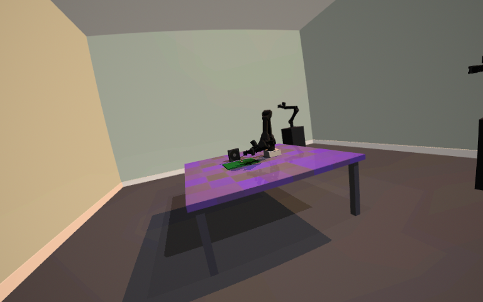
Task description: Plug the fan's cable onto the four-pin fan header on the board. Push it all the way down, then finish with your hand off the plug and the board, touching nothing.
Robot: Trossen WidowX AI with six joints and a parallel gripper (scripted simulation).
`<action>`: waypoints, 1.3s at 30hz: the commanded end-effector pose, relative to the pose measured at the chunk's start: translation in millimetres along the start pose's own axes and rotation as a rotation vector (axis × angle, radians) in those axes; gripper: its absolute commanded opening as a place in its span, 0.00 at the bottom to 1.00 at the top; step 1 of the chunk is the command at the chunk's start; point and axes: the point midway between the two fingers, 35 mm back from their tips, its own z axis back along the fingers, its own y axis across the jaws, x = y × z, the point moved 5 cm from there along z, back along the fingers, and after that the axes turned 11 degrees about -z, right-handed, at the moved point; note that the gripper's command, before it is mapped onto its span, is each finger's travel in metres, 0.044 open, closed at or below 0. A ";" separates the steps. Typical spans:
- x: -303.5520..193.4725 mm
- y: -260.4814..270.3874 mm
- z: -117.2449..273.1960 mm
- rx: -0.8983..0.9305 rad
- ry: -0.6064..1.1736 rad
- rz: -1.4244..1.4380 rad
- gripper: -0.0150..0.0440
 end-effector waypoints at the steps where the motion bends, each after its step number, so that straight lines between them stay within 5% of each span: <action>1: -4.2 -0.4 -0.8 -0.002 -0.005 -0.001 0.25; 39: -33.9 -6.2 -6.9 -0.002 -0.005 0.000 0.25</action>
